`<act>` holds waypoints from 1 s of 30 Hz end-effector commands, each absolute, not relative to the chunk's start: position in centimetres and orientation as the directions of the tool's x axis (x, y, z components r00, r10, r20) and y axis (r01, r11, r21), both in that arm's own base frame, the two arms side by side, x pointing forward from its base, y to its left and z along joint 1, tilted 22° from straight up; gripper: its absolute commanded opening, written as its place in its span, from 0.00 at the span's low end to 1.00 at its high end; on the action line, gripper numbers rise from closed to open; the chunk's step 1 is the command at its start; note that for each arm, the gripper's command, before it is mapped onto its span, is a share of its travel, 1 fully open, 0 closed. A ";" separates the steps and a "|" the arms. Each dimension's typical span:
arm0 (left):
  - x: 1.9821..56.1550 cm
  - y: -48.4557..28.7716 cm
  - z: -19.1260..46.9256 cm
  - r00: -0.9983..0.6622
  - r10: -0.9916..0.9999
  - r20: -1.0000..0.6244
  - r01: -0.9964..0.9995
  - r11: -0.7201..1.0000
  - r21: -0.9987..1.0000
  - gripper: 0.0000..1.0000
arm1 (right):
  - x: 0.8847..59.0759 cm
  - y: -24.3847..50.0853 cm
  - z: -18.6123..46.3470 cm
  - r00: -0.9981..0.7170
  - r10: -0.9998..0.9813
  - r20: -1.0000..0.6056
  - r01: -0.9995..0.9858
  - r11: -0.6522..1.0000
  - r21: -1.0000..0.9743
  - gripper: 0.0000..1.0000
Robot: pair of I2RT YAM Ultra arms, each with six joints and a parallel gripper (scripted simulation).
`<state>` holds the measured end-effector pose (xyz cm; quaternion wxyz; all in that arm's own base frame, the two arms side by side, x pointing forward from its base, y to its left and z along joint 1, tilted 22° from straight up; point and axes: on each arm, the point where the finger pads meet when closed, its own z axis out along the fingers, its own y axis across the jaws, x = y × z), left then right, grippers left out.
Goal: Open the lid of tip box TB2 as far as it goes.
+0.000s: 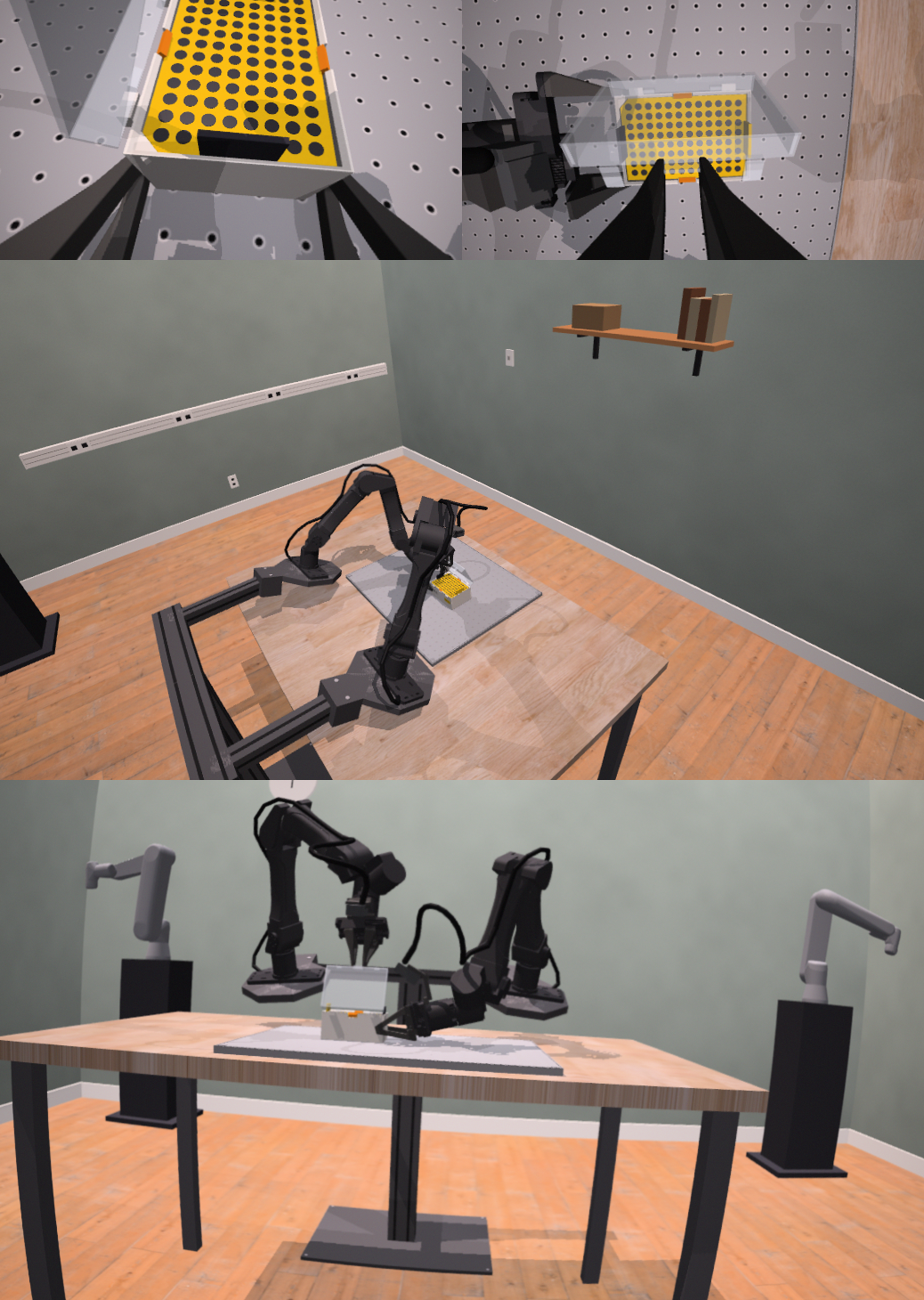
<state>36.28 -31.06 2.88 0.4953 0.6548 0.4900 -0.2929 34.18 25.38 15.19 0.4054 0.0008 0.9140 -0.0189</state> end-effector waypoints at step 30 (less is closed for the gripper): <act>36.3 -31.5 3.8 0.372 0.331 -0.867 0.924 -0.039 0.381 0.84 | 34.1 25.7 16.0 -0.809 -0.027 -0.587 0.012 0.998 -0.062 0.12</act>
